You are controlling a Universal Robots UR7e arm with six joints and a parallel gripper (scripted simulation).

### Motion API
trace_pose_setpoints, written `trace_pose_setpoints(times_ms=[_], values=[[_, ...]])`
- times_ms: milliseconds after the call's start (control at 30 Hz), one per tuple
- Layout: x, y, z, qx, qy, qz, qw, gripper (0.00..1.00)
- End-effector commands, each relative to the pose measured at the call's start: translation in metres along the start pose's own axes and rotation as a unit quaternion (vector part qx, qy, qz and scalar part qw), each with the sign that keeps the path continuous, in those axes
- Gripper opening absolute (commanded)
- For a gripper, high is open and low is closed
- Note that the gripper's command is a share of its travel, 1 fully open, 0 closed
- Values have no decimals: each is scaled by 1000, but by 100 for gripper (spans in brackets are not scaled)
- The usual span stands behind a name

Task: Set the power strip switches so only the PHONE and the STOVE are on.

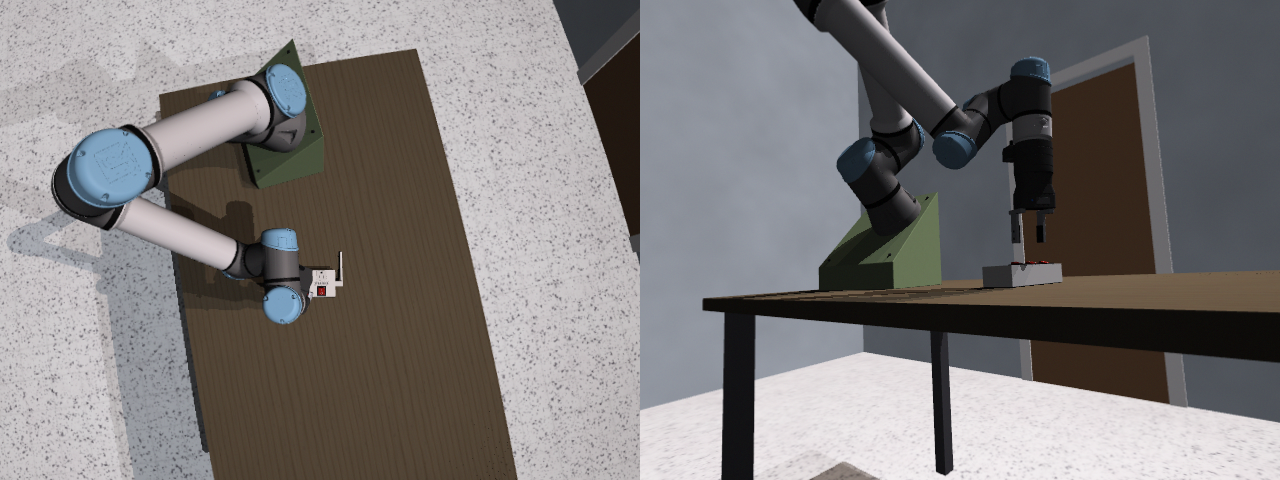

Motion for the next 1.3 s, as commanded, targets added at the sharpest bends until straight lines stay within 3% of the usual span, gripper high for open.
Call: trace_pose_setpoints(times_ms=[0,133,200,333,1033,1267], values=[[-17,15,0,-58,0,-7,998,100],[-53,49,-5,-184,4,-24,983,100],[-53,49,-5,-184,4,-24,983,100],[-74,70,-10,-279,9,-39,959,100],[-75,71,-11,-284,9,-40,958,100],[-73,70,-11,-259,8,-40,965,100]])
Point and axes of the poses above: the point where the finger pads meet when closed, its own x axis out along the fingers, its own z axis across the jaws, y = z × x, the point moved 7 cm from there along -x, back along the fingers, and after that the axes turned 9 degrees about x, right-handed, at the moved point
